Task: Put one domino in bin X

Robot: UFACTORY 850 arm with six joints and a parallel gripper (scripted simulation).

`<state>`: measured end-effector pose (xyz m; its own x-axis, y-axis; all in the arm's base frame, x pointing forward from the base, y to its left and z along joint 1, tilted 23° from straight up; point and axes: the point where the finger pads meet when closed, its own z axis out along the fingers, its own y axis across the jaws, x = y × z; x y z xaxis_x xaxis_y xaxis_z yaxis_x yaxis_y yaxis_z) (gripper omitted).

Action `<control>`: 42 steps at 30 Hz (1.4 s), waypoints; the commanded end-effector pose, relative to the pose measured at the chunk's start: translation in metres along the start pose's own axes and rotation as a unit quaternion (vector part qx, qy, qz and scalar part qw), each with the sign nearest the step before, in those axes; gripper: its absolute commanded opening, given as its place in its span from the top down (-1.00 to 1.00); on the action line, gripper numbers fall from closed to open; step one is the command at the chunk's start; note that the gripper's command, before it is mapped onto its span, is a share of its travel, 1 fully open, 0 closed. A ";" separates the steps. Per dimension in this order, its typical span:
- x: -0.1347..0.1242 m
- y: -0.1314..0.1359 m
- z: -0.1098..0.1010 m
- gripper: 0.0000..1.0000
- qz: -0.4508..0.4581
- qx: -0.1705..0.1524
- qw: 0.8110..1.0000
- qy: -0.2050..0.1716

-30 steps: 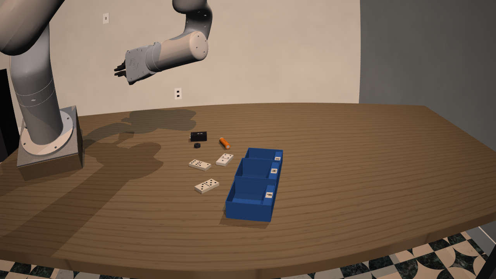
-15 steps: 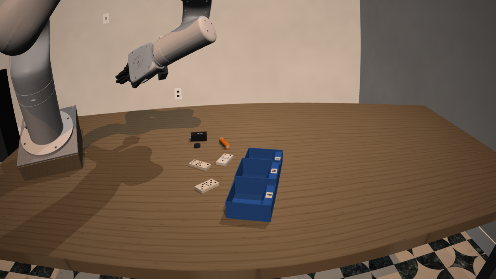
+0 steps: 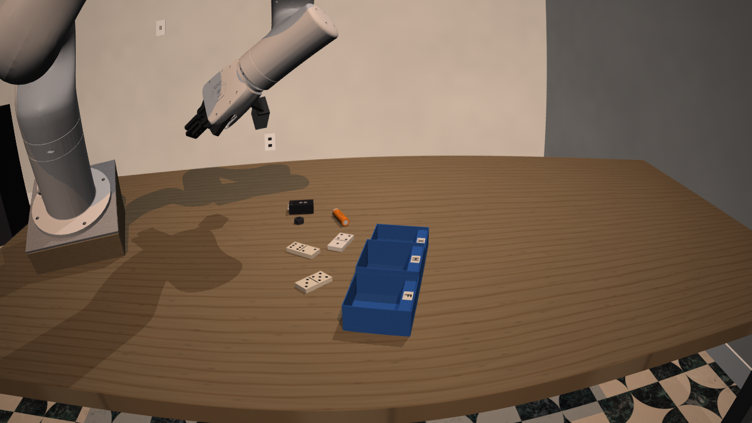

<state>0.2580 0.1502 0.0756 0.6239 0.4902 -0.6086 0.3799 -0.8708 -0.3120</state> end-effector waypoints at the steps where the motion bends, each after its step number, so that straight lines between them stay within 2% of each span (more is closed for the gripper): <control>1: 0.000 0.018 -0.013 0.85 0.035 -0.045 0.998 0.014; 4: 0.000 0.023 -0.017 0.85 0.042 -0.053 0.998 0.017; 5: 0.000 0.029 -0.023 0.85 0.057 -0.070 0.996 0.027; 7: 0.000 0.029 -0.023 0.85 0.057 -0.070 0.996 0.027; 9: 0.001 0.041 -0.033 0.85 0.078 -0.094 0.992 0.042; 12: 0.002 0.046 -0.038 0.85 0.084 -0.102 0.990 0.047; 14: 0.003 0.056 -0.049 0.85 0.105 -0.124 0.985 0.065; 16: 0.003 0.057 -0.049 0.85 0.105 -0.124 0.985 0.065; 17: 0.004 0.062 -0.055 0.85 0.120 -0.139 0.980 0.079; 19: 0.005 0.067 -0.061 0.85 0.126 -0.145 0.978 0.085; 21: 0.007 0.077 -0.073 0.85 0.146 -0.165 0.970 0.106; 24: 0.007 0.077 -0.073 0.85 0.146 -0.165 0.970 0.106; 29: 0.011 0.094 -0.100 0.85 0.184 -0.198 0.950 0.154; 31: 0.011 0.094 -0.100 0.85 0.184 -0.198 0.950 0.154; 33: 0.013 0.102 -0.114 0.85 0.202 -0.212 0.939 0.179; 35: 0.013 0.102 -0.114 0.85 0.202 -0.212 0.939 0.179; 37: 0.015 0.110 -0.129 0.85 0.220 -0.224 0.927 0.206; 41: 0.015 0.110 -0.129 0.85 0.220 -0.224 0.927 0.206; 42: 0.016 0.113 -0.137 0.85 0.231 -0.232 0.918 0.225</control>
<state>0.3948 0.0676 0.1257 0.9550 0.1489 -0.2567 0.2211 -0.9338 0.2811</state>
